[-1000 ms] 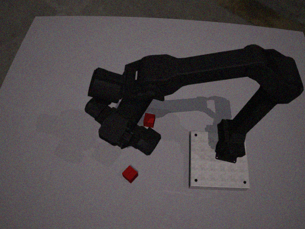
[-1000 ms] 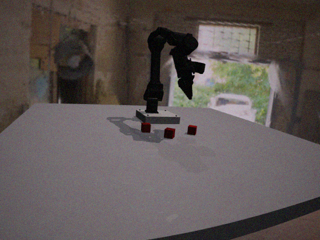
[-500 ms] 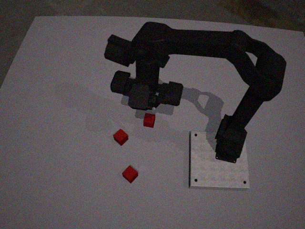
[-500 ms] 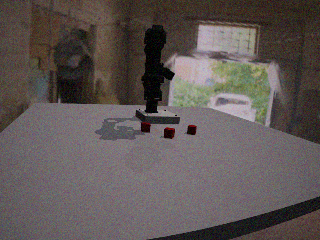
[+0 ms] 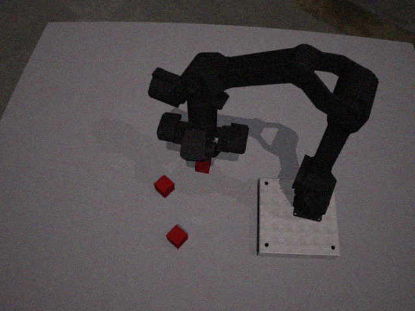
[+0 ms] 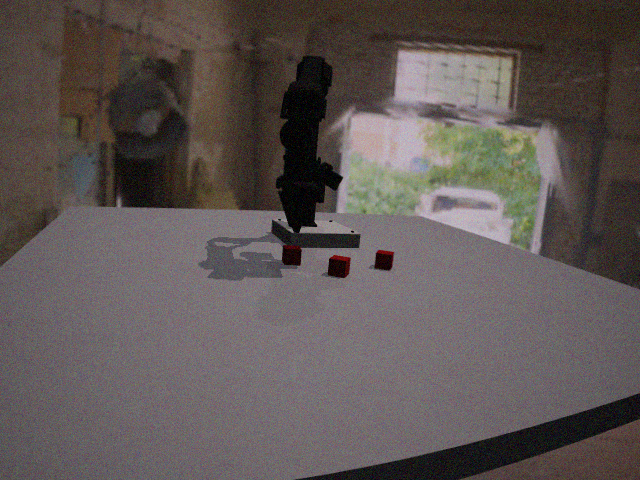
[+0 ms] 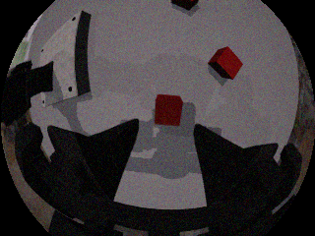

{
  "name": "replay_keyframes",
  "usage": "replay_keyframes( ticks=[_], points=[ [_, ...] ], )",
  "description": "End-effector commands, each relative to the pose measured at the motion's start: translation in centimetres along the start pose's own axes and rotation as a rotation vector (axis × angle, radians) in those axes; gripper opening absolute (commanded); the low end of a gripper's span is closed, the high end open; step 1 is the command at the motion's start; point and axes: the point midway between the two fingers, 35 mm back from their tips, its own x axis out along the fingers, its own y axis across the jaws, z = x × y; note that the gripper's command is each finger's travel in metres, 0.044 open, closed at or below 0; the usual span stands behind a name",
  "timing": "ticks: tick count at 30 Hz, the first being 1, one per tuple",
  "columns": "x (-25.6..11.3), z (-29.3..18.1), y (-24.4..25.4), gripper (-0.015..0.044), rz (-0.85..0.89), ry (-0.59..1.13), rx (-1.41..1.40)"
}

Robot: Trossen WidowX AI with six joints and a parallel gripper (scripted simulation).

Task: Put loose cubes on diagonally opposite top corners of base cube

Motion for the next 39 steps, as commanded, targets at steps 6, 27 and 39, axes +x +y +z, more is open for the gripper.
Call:
replay_keyframes(
  ticks=[6, 27, 39],
  points=[
    [2.1, -0.1, -0.1, 0.0265, -0.004, 0.004, -0.004],
    [5.0, -0.1, -0.1, 0.0265, -0.004, 0.004, -0.004],
    [5.4, -0.1, -0.1, 0.0105, -0.004, 0.004, -0.004]
  ],
)
